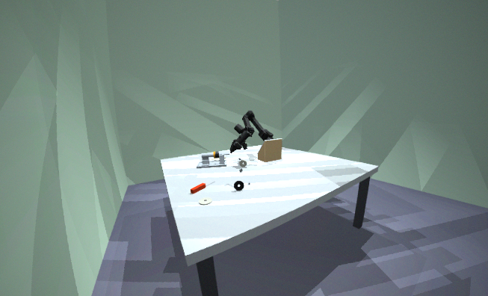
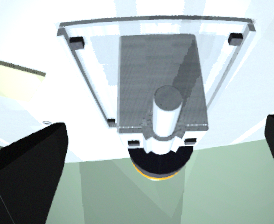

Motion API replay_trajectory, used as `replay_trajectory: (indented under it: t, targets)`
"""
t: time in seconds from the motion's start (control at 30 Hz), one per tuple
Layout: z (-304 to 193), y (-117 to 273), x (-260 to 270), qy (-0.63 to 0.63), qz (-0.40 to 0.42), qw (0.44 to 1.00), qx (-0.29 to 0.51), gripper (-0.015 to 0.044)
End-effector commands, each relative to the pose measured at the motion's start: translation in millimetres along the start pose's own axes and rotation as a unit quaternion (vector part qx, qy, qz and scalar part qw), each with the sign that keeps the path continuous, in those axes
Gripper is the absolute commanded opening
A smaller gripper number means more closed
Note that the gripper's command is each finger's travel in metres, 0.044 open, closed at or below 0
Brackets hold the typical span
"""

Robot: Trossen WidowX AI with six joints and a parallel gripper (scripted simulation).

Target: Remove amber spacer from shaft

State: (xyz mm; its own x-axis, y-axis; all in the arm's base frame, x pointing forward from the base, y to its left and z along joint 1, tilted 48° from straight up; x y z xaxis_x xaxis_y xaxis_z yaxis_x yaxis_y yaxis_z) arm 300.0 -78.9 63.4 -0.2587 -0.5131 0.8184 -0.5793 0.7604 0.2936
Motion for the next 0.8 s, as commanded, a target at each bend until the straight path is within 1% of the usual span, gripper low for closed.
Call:
replay_trajectory:
  t: [0.0, 0.37, 0.77]
  targets:
    - [-2, -1, 0, -0.002, -0.001, 1.0, 0.002, 0.044]
    - [-2, -2, 0, -0.002, -0.001, 1.0, 0.002, 0.044]
    - [-4, -20, 0, -0.003, -0.001, 1.0, 0.001, 0.044]
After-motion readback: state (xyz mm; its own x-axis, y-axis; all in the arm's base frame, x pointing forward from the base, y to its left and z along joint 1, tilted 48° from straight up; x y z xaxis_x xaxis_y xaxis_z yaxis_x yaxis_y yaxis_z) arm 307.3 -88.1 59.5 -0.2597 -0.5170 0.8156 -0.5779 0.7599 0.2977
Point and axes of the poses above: the point midway between the two fingers, 35 mm back from their tips, its own y axis back along the fingers, its own x axis across the jaws, z = x × y, the point moved 3 cm from there along y, back along the fingers, and after that the axes turned 12 degrees about y, right-handed, at the moved point
